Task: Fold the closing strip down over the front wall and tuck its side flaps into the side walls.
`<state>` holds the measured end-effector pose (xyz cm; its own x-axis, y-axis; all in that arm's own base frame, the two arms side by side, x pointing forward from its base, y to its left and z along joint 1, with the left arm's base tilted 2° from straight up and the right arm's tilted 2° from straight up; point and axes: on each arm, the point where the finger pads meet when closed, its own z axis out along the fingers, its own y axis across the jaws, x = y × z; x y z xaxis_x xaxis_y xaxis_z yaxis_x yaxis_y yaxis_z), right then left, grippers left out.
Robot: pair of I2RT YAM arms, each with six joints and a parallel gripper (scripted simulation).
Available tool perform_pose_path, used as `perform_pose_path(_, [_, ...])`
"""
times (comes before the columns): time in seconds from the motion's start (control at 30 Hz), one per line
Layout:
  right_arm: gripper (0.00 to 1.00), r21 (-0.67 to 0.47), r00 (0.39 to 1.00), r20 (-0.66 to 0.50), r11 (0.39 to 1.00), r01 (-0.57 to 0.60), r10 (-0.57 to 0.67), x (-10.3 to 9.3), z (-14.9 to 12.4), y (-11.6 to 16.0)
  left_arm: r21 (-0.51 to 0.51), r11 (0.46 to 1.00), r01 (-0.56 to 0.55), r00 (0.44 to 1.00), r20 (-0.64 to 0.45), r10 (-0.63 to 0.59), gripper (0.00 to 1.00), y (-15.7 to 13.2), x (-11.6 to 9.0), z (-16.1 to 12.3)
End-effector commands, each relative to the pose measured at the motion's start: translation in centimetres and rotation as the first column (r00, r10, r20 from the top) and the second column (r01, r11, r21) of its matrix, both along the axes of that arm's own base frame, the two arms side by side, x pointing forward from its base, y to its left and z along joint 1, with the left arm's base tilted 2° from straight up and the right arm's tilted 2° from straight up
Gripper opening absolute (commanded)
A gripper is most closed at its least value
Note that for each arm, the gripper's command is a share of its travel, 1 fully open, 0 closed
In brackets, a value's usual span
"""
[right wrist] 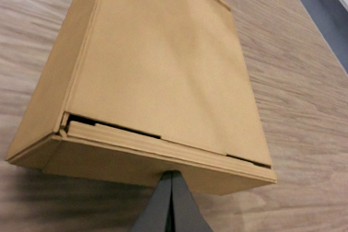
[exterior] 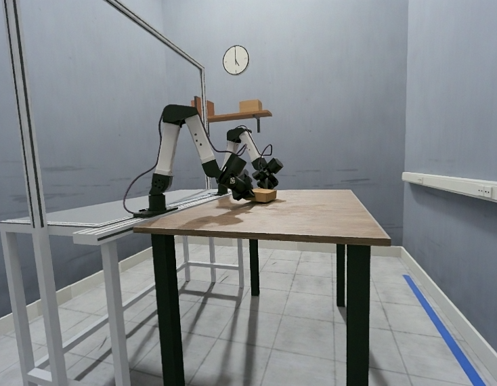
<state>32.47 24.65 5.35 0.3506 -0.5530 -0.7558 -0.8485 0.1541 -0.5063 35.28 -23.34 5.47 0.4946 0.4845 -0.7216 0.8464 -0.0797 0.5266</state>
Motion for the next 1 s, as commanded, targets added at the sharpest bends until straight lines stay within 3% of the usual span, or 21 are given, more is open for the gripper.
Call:
perform_pose_path(0.0, [0.01,0.016,0.999,0.007,0.999,-0.037,0.037,-0.79,-0.06,0.83,-0.023,0.998,0.052,0.999,-0.002,-0.052,0.01,-1.27,-0.98,-0.40])
perform_pose_path(0.97, [0.01,0.015,0.999,0.006,0.999,-0.037,0.037,-0.76,-0.35,0.85,-0.023,0.998,0.052,0.999,-0.002,-0.052,0.01,-1.26,-1.00,-0.59])
